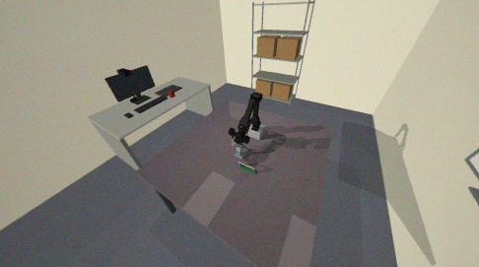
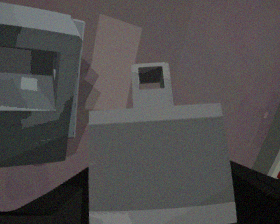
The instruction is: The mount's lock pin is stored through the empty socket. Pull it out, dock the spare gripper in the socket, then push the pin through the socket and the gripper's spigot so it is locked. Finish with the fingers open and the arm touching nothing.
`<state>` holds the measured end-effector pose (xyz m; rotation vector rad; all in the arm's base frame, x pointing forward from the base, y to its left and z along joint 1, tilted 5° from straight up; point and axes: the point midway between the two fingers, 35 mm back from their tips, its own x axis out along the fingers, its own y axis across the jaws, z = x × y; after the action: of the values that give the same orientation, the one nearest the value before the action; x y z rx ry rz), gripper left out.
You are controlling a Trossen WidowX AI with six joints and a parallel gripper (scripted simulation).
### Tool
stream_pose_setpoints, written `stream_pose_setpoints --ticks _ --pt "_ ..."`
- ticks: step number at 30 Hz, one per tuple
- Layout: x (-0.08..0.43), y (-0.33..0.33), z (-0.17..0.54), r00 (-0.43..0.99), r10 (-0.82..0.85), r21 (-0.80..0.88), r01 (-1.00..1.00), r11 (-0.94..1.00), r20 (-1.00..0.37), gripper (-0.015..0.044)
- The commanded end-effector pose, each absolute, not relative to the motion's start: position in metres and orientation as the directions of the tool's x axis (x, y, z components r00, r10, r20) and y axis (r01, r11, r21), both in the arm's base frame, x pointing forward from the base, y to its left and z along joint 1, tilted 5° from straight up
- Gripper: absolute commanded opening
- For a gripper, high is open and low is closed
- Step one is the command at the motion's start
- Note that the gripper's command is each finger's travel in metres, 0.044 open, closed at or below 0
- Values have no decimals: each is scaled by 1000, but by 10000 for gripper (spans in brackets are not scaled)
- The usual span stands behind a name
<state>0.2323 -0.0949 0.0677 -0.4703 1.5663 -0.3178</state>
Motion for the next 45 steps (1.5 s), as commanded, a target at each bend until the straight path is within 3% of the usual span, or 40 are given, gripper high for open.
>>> stream_pose_setpoints --ticks 1,26,39,45 --pt "233 -91 75 -15 -523 -511 -189 839 -852 0" --pt "229 -54 111 11 -762 -520 -736 432 -648 0" --pt "234 -34 135 117 -849 -426 -894 136 -516 0" --pt "235 -33 135 124 -852 -420 -899 121 -509 0"
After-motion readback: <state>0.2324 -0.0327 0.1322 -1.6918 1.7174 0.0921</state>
